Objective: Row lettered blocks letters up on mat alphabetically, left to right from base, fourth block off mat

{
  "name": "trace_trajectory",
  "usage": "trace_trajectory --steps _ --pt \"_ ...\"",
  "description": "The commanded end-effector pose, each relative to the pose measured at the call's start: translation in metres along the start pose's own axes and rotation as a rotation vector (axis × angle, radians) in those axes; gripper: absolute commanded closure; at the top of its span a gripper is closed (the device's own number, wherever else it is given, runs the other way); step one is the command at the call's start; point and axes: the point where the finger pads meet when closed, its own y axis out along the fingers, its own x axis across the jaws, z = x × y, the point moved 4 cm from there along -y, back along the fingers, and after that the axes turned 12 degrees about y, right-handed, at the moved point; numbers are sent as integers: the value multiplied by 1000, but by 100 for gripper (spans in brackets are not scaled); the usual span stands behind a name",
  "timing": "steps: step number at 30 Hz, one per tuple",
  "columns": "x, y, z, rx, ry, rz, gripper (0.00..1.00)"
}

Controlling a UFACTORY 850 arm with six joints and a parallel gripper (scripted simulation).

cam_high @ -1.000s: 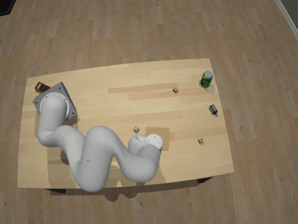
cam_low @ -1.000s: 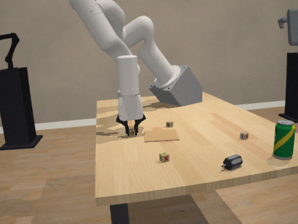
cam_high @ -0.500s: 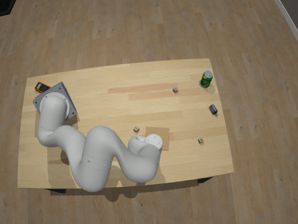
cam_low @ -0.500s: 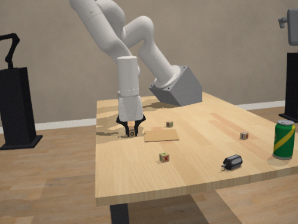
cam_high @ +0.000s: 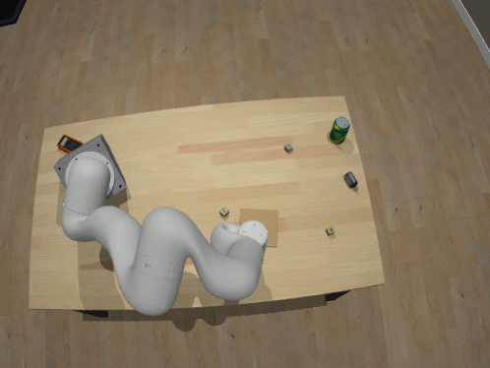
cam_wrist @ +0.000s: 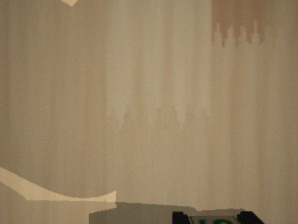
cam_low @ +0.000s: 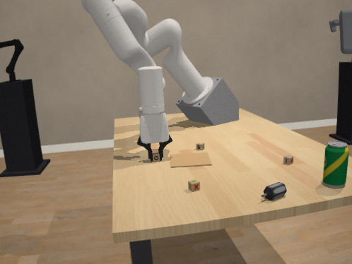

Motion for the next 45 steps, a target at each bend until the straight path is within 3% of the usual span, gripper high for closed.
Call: trace_trajectory --steps 1,26,36,45 --pt "0 0 -1 -1 0 0 77" --pt "0 0 -1 -1 0 0 77" --pt "0 0 -1 -1 0 0 61" --pt "0 0 -1 -1 0 0 57"
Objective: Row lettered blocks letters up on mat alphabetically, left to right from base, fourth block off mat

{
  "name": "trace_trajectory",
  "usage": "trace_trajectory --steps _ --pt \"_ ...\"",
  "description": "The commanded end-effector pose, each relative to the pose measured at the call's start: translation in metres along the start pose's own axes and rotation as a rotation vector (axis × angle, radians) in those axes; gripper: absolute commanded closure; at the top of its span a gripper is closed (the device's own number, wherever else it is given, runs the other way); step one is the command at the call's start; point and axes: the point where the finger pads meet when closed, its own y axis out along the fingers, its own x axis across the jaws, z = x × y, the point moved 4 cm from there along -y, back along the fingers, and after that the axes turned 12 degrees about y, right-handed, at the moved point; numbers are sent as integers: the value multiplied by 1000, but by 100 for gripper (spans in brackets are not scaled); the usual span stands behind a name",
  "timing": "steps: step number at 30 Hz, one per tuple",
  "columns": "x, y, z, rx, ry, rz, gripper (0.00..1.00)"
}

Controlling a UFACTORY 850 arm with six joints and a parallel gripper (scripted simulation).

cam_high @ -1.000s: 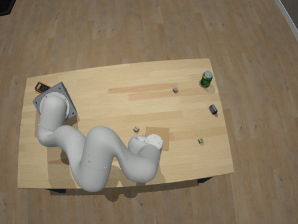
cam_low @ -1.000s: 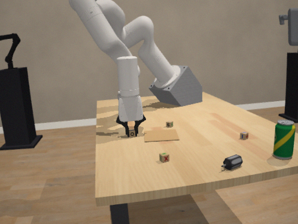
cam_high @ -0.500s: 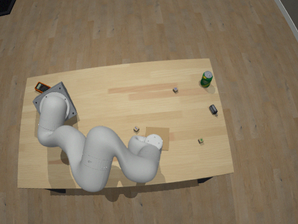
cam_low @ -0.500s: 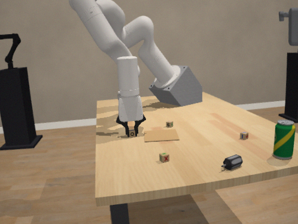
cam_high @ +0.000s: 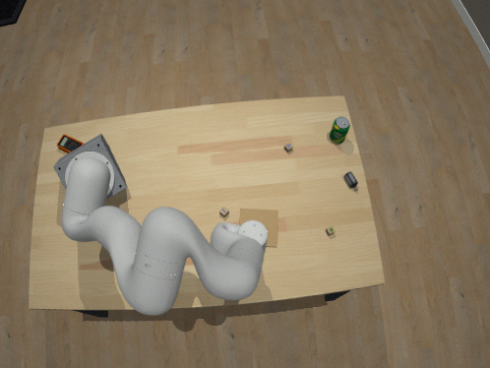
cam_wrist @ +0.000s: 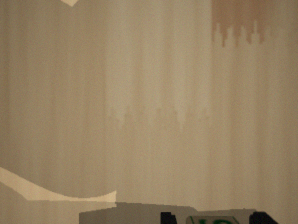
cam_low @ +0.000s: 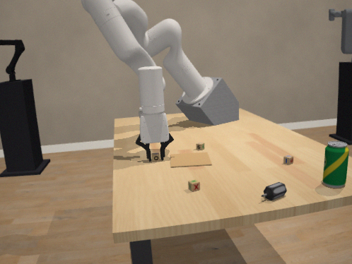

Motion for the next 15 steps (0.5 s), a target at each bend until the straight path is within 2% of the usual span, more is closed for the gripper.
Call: trace_trajectory --steps 1,10,15 --pt "0 0 -1 -1 0 0 57" --pt "0 -2 -1 -1 0 0 57" --pt "0 -16 -1 -1 0 0 57"
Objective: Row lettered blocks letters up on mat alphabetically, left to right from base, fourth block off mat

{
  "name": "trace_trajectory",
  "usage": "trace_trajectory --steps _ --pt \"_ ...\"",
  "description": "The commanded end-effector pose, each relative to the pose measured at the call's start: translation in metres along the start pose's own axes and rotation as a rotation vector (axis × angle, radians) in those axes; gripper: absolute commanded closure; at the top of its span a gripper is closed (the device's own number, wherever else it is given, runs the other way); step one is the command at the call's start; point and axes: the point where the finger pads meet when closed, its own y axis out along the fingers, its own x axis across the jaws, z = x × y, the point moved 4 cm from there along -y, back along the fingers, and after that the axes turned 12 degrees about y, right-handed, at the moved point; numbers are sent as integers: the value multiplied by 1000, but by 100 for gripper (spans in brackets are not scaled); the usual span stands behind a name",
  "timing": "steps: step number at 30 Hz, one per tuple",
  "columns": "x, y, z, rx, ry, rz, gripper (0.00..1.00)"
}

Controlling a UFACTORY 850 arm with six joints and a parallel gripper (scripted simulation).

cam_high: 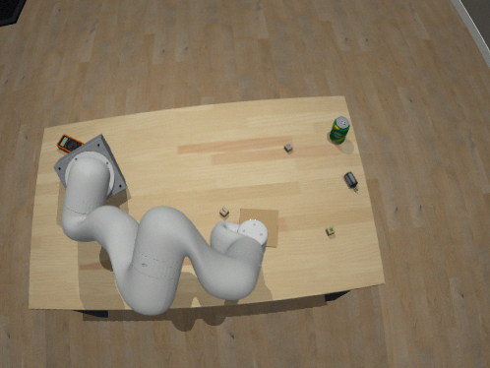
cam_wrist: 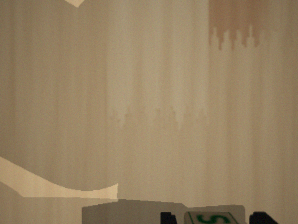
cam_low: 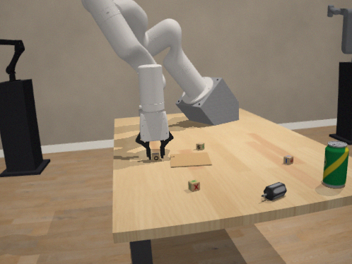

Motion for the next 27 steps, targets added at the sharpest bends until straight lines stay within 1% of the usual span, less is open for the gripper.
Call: trace_trajectory --steps 1,10,12,15,18,23,24,27 --pt "0 -13 -1 -1 1 0 57" --pt "0 -60 -1 -1 1 0 57" --pt "0 -60 -1 -1 1 0 57" --pt "0 -73 -1 -1 1 0 57" --pt "0 -81 -1 -1 1 0 57" --pt "0 -84 -1 -1 1 0 57" --pt "0 -84 -1 -1 1 0 0" --pt "0 -84 -1 -1 1 0 0"
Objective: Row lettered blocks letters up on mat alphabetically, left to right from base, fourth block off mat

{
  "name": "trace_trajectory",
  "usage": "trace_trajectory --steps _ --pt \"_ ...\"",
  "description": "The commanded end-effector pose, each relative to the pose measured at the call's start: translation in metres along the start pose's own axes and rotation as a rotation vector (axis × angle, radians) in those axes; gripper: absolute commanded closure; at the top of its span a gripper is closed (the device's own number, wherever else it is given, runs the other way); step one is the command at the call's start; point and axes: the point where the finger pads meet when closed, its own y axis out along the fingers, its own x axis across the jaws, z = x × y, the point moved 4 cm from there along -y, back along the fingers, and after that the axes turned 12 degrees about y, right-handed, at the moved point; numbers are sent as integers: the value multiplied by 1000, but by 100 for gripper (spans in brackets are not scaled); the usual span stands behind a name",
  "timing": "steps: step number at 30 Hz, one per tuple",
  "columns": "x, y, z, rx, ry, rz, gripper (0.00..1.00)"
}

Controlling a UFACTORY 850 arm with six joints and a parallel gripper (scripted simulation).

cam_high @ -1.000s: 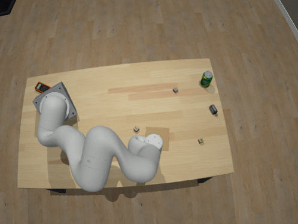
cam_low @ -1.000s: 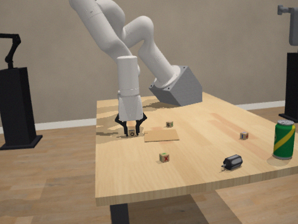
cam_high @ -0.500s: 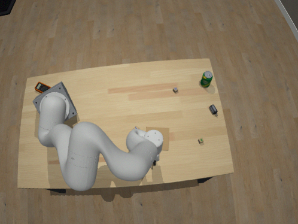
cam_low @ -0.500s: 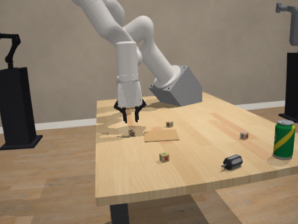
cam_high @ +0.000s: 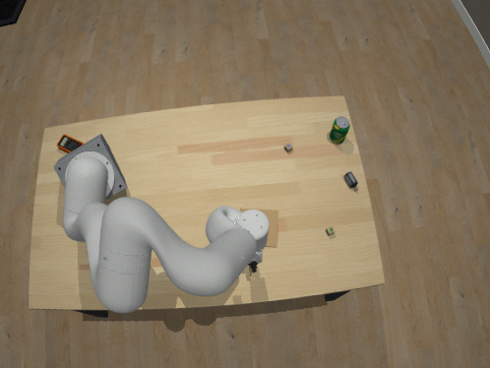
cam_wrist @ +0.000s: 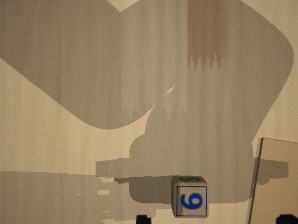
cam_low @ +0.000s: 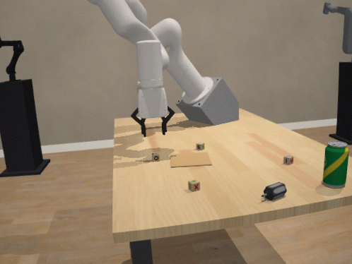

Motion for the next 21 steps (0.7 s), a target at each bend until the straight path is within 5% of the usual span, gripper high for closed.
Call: trace_trajectory --steps 1,21 --pt "0 -1 -1 -1 1 0 0" --pt "3 0 -4 -2 13 0 0"
